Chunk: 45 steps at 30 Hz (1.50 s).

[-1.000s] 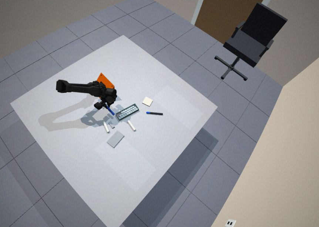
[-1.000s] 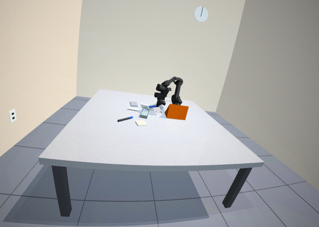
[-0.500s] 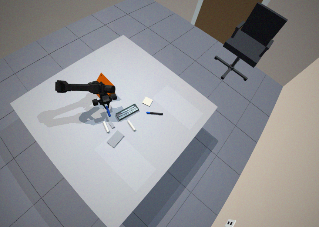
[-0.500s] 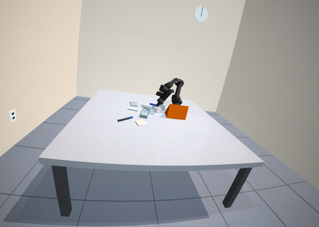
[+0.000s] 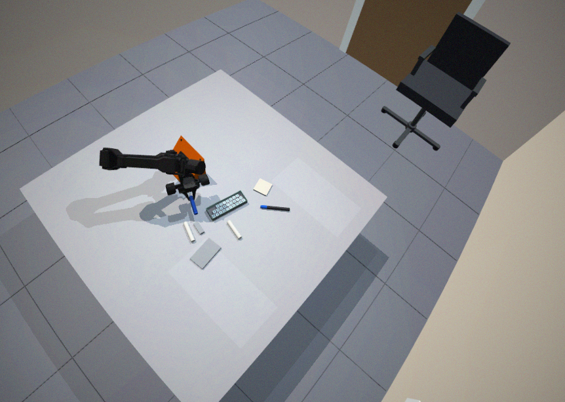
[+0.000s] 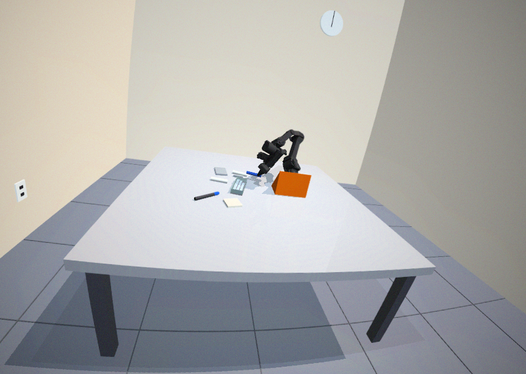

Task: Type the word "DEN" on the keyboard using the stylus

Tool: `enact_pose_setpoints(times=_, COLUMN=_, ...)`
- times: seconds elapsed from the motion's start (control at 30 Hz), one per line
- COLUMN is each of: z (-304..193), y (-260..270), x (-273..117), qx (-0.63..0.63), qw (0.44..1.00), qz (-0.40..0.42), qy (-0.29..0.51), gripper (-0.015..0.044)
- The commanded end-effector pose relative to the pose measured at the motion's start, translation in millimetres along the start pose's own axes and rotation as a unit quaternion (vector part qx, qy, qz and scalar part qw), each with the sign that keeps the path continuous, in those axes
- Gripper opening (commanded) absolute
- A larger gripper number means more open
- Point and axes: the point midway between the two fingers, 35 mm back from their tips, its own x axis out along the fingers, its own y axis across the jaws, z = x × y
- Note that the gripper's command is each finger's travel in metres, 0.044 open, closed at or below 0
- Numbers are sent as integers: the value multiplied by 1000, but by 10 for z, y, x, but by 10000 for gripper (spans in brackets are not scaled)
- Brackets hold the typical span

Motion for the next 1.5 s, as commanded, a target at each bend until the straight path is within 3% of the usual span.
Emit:
enact_pose_setpoints(times=0.0, z=-41, y=1, x=55, qx=2, qw=1000, qz=2, qy=1, gripper=0)
enact_pose_setpoints(times=0.77, z=-193, y=-38, x=341, qx=1, qw=1000, qz=-4, qy=-6, gripper=0)
enact_pose_setpoints(times=0.97, z=-182, y=-34, x=327, qx=-1, qw=1000, qz=-5, qy=-3, gripper=150)
enact_pose_setpoints(times=1.23, z=-139, y=0, x=245, qx=0, qw=1000, qz=1, qy=1, gripper=150)
enact_pose_setpoints(times=1.47, z=91, y=-23, x=-172, qx=2, qw=1000, qz=-2, qy=-4, gripper=150)
